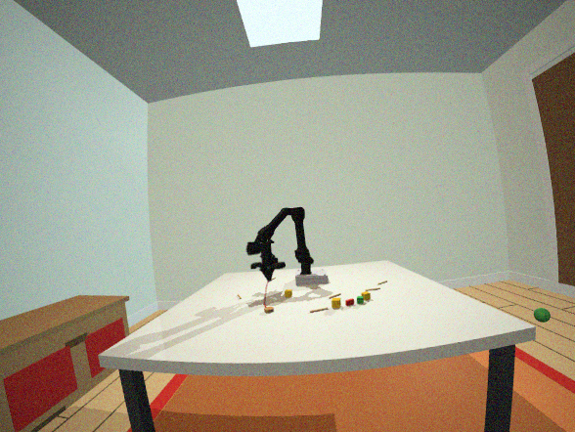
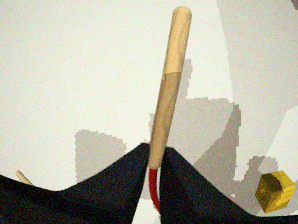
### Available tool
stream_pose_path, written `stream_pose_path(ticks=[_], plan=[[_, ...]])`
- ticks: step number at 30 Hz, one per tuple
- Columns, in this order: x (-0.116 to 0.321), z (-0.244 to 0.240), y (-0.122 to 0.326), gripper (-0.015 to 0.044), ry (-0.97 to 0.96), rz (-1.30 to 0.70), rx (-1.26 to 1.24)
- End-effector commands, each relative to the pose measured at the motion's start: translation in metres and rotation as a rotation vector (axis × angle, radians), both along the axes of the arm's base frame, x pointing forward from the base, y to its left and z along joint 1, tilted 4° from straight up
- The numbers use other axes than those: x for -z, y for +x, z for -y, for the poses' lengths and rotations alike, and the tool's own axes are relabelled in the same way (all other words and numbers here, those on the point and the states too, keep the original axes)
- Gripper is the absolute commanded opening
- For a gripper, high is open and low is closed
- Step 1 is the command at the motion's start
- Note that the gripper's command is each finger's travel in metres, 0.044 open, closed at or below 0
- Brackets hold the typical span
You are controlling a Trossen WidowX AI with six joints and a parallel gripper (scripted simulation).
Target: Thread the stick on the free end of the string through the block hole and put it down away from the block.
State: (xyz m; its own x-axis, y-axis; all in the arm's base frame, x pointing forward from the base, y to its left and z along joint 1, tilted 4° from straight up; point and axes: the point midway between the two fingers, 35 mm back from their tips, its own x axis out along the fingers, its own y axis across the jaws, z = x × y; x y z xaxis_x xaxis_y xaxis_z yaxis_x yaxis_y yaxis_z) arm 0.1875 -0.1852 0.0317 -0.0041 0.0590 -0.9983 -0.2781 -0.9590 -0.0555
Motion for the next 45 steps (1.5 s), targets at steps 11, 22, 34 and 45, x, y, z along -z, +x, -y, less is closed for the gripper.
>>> stream_pose_path(ticks=[11, 22, 34, 45], plan=[[-0.012, 0.003, 0.014, 0.0000, 0.019, -0.044, 0.000], [-0.024, 0.003, 0.024, 0.0000, 0.034, -0.082, -0.001], [-0.036, 0.003, 0.036, 0.0000, 0.047, -0.125, -0.003], [-0.047, 0.001, 0.046, 0.0000, 0.057, -0.162, -0.011]])
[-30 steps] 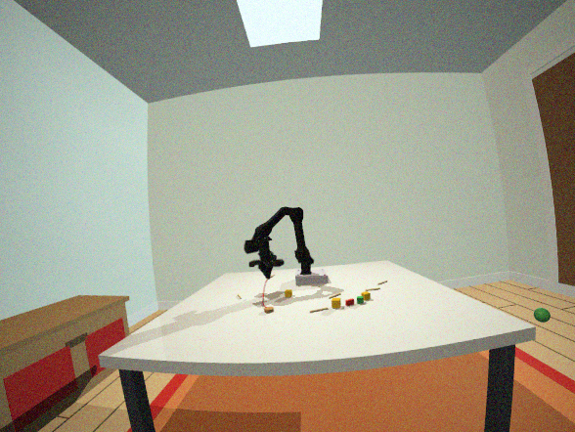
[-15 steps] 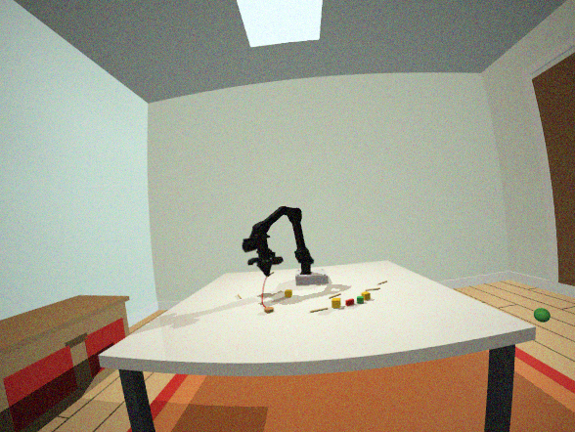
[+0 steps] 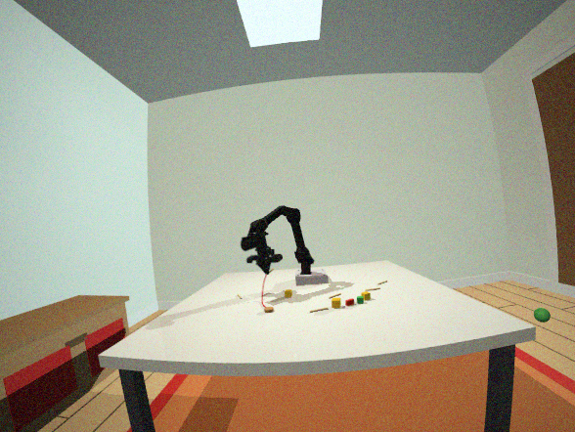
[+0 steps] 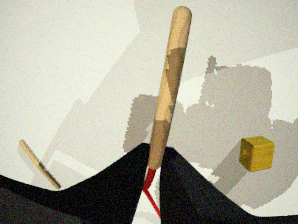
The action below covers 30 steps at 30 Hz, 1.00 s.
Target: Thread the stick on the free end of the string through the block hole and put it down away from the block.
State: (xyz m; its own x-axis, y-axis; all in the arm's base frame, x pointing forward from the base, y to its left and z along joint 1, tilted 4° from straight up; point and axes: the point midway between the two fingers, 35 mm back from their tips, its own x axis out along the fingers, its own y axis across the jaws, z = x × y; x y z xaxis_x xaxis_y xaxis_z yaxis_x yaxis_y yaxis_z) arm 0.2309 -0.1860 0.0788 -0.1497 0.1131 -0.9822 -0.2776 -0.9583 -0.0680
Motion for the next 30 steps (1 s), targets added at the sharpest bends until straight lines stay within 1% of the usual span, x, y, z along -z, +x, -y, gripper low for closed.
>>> stream_pose_path(ticks=[1, 30], plan=[[-0.001, 0.000, 0.004, 0.0000, 0.003, -0.020, -0.003], [-0.032, -0.008, 0.027, 0.0000, 0.018, -0.134, -0.008]])
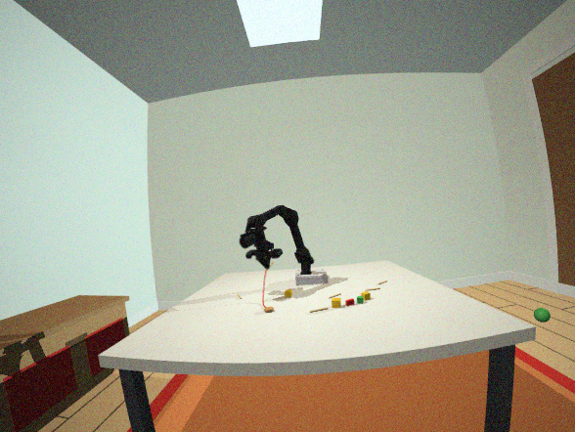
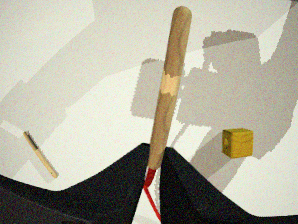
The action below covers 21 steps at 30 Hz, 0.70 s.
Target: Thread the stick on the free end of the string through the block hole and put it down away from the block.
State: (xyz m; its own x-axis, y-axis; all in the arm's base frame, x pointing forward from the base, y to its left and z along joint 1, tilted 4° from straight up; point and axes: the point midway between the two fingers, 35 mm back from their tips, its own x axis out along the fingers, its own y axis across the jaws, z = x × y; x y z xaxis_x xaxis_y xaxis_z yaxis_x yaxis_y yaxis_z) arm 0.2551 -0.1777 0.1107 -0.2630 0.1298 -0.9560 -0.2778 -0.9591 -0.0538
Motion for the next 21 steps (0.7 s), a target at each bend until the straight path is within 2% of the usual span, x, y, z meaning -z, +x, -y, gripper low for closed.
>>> stream_pose_path(ticks=[1, 5, 15, 21], plan=[[-0.001, 0.000, 0.003, 0.0000, 0.000, -0.022, -0.001], [-0.002, 0.001, 0.004, 0.0000, -0.001, -0.024, 0.019], [-0.001, 0.020, 0.007, 0.0000, -0.008, -0.017, 0.318], [-0.001, 0.021, 0.008, 0.0000, -0.002, -0.013, 0.316]])
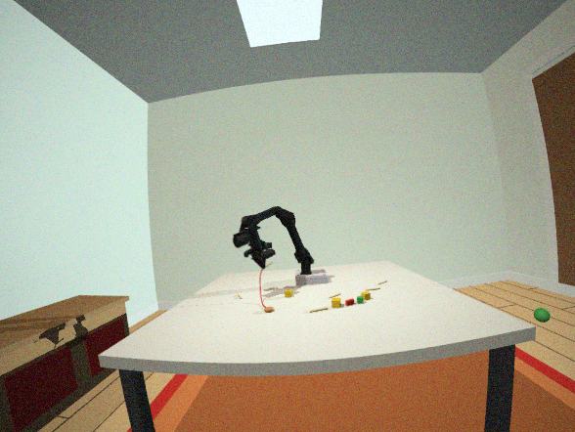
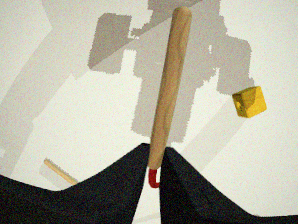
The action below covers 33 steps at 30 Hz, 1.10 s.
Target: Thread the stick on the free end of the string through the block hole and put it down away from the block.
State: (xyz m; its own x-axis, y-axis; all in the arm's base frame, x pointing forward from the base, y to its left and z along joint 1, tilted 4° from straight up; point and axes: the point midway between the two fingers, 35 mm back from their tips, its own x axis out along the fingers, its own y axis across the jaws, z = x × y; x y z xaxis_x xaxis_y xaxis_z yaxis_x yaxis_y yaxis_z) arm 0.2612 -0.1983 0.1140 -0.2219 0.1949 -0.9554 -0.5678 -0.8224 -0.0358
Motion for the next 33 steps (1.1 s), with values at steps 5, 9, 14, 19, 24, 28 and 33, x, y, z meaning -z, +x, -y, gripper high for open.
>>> stream_pose_path(ticks=[5, 9, 14, 19, 24, 28, 33], plan=[[0.0018, 0.0010, 0.0016, 0.0000, 0.051, 0.036, -0.164], [0.0019, 0.0014, 0.0017, 0.0000, 0.082, 0.066, -0.295], [0.0019, 0.0020, 0.0019, 0.0000, 0.121, 0.104, -0.458], [0.0019, 0.0026, 0.0021, 0.0000, 0.159, 0.141, -0.622], [0.0019, 0.0032, 0.0023, 0.0000, 0.197, 0.179, -0.786], [0.0019, 0.0036, 0.0024, 0.0000, 0.226, 0.210, -0.917], [0.0019, 0.0042, 0.0026, 0.0000, 0.263, 0.248, -1.081]])
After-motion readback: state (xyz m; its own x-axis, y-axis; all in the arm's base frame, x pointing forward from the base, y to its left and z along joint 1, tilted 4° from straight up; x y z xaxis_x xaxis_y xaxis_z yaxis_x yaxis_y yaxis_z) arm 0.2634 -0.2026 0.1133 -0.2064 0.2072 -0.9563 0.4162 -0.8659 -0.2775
